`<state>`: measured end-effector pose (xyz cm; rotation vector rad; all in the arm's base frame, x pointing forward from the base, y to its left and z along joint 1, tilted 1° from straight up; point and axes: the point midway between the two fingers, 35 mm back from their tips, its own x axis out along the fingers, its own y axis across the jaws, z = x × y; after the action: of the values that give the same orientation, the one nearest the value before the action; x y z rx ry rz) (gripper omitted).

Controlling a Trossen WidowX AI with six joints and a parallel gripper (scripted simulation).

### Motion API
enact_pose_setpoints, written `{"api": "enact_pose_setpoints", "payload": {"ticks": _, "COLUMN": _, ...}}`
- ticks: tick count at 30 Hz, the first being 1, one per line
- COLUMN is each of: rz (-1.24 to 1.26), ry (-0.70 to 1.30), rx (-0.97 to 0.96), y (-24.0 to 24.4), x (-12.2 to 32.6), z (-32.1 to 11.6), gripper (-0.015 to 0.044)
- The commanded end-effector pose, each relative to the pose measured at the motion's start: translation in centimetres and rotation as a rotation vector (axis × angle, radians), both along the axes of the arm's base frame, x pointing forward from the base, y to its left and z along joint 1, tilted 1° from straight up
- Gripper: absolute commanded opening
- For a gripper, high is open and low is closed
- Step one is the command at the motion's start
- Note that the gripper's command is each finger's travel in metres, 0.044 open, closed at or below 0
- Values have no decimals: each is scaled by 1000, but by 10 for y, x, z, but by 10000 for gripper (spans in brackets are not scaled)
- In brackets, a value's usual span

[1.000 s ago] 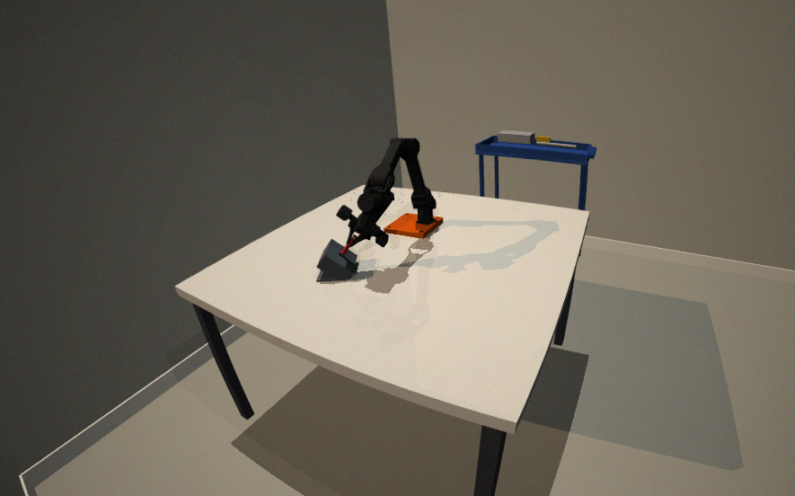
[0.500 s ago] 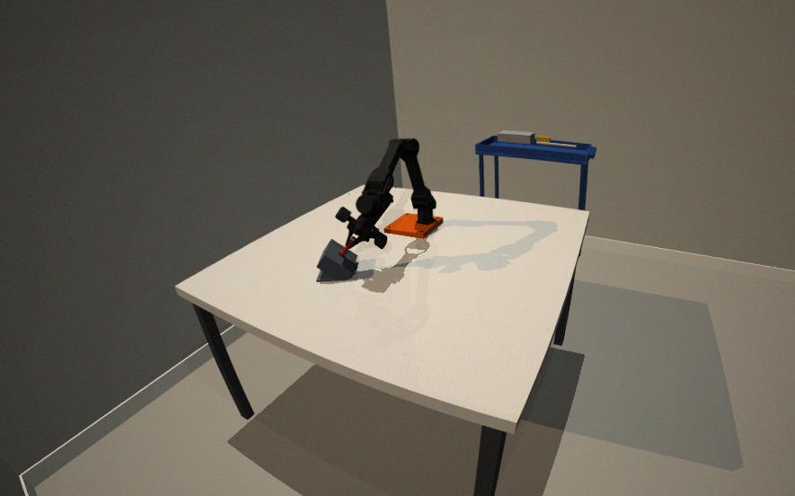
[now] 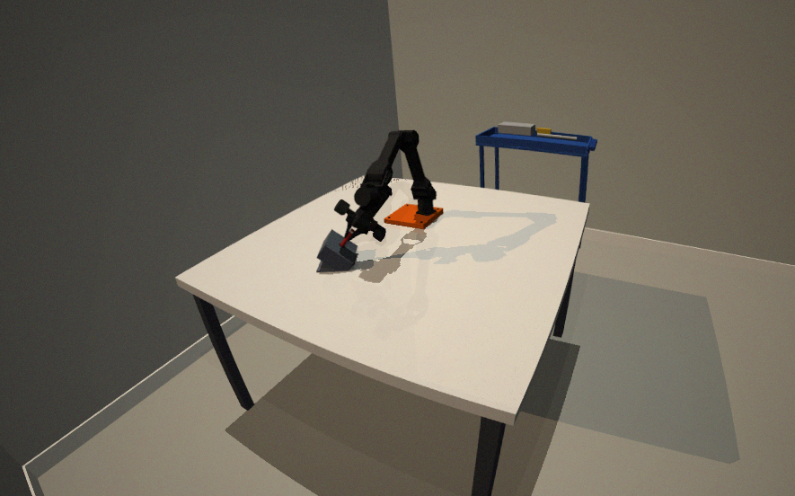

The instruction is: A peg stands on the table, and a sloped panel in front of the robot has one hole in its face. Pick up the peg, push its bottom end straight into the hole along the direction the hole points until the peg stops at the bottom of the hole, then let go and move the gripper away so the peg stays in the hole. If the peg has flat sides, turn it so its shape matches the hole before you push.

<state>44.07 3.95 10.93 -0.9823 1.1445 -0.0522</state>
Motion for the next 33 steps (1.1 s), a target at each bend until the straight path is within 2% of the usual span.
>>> {"api": "enact_pose_setpoints", "payload": {"ticks": 1, "rz": 4, "ry": 6, "rx": 0, "y": -1, "x": 1, "z": -3, "gripper": 0}}
{"api": "enact_pose_setpoints", "payload": {"ticks": 33, "rz": 0, "ry": 0, "rx": -1, "y": -7, "x": 6, "z": -11, "gripper": 0}}
